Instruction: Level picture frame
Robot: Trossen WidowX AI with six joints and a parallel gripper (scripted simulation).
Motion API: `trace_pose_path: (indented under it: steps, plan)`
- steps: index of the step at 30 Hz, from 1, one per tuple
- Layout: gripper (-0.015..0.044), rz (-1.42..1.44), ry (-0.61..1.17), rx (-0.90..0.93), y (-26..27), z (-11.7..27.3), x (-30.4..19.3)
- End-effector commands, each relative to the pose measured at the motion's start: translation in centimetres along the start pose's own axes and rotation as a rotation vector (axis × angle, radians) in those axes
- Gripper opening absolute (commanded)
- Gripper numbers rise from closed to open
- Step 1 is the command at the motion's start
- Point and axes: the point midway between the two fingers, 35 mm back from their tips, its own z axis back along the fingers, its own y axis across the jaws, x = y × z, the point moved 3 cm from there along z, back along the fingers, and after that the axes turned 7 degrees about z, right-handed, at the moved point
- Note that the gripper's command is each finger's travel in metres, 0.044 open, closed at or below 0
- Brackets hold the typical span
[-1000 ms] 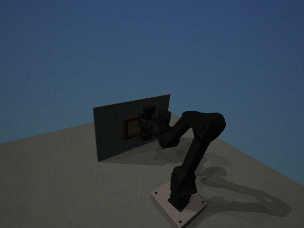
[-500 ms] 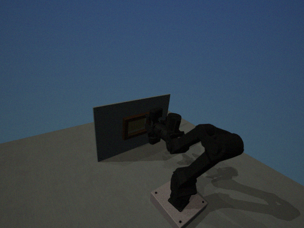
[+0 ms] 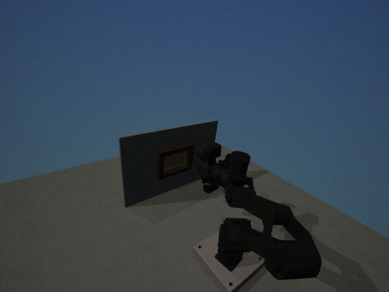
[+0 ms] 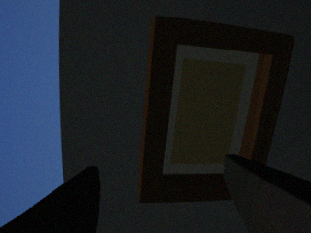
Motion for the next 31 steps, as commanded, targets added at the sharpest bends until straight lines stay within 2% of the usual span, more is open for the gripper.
trace_pose_path:
  steps: [1, 9, 31]
  plan:
    - [0.0260, 0.018, -0.003, 0.009, 1.3, 2.0, 0.5]
    - [0.0260, 0.024, -0.001, 0.008, 2.6, 6.4, -0.7]
    - [0.0260, 0.024, -0.001, 0.008, 2.7, 6.5, -0.8]
